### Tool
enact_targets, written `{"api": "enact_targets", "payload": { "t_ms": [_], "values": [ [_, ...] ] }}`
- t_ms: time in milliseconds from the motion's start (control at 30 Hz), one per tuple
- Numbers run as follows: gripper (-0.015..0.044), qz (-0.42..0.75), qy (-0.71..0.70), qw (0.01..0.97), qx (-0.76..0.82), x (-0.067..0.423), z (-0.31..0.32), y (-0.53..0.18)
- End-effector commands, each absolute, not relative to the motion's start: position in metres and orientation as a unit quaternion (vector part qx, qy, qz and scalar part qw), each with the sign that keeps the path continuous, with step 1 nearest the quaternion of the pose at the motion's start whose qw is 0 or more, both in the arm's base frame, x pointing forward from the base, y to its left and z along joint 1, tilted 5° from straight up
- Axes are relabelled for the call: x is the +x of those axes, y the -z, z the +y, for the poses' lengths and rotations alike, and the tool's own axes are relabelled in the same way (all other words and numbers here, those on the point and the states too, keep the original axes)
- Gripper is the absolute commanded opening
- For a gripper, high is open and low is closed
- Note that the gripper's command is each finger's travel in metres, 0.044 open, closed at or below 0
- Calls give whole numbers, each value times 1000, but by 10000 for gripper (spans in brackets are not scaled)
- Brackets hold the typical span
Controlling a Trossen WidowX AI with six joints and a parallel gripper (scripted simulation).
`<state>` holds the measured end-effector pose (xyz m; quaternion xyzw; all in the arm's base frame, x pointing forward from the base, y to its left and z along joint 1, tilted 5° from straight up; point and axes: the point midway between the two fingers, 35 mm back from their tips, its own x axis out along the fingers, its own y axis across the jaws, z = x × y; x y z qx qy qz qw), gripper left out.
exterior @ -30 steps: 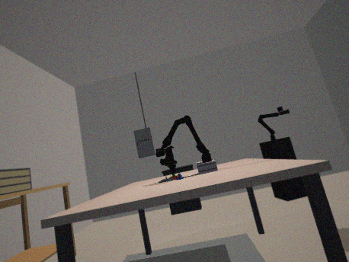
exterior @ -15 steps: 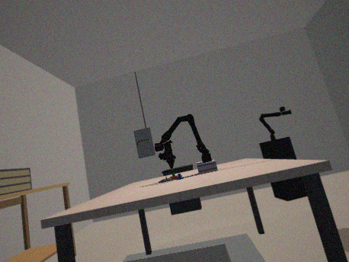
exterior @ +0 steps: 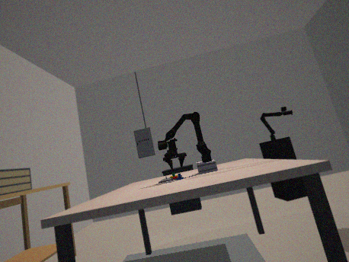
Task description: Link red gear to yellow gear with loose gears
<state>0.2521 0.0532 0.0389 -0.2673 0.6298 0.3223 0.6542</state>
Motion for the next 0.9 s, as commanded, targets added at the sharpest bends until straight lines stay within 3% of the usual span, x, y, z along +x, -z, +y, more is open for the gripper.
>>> {"api": "enact_targets", "payload": {
  "t_ms": [0, 867],
  "values": [
    [440, 615, -353, 639, -297, 245, 59, -38],
    [440, 615, -353, 639, -297, 244, 63, 4]
  ]
}}
